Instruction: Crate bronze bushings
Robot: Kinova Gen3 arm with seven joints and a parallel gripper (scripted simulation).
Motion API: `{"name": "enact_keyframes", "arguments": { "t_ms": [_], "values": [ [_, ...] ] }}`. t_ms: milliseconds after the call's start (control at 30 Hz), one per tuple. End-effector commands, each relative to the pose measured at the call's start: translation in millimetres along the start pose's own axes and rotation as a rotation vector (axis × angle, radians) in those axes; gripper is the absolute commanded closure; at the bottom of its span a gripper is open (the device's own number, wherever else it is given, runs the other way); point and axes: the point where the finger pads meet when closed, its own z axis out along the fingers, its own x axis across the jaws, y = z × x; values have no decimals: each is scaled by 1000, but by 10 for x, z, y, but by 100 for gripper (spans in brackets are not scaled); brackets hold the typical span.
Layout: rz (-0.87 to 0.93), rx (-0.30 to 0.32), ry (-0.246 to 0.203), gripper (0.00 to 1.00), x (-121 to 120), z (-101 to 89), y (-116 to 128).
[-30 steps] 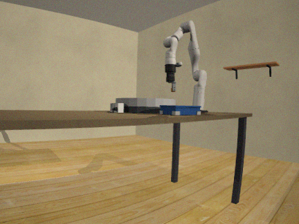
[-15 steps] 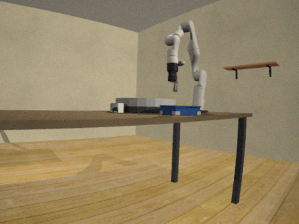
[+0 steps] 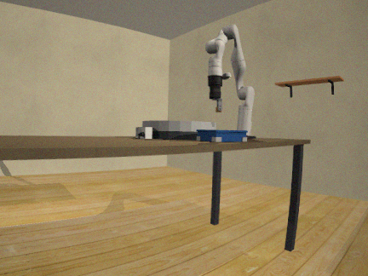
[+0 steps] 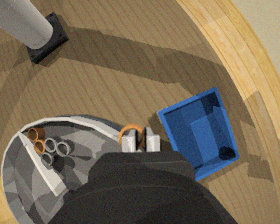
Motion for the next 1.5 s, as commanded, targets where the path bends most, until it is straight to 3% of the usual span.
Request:
{"name": "enact_keyframes", "arguments": {
  "t_ms": [0, 33, 200, 600, 767, 1167, 1333, 1467],
  "values": [
    [-1, 0, 0, 100, 4, 0, 0],
    [-1, 0, 0, 100, 4, 0, 0],
    [0, -1, 1, 100, 506, -5, -7],
    [0, -1, 1, 100, 506, -5, -7],
    [0, -2, 1, 100, 1008, -10, -13],
    [0, -2, 1, 100, 1008, -10, -13],
    [0, -1, 2, 100, 1009, 273, -15],
    [0, -1, 2, 100, 1009, 273, -15]
  ]
}}
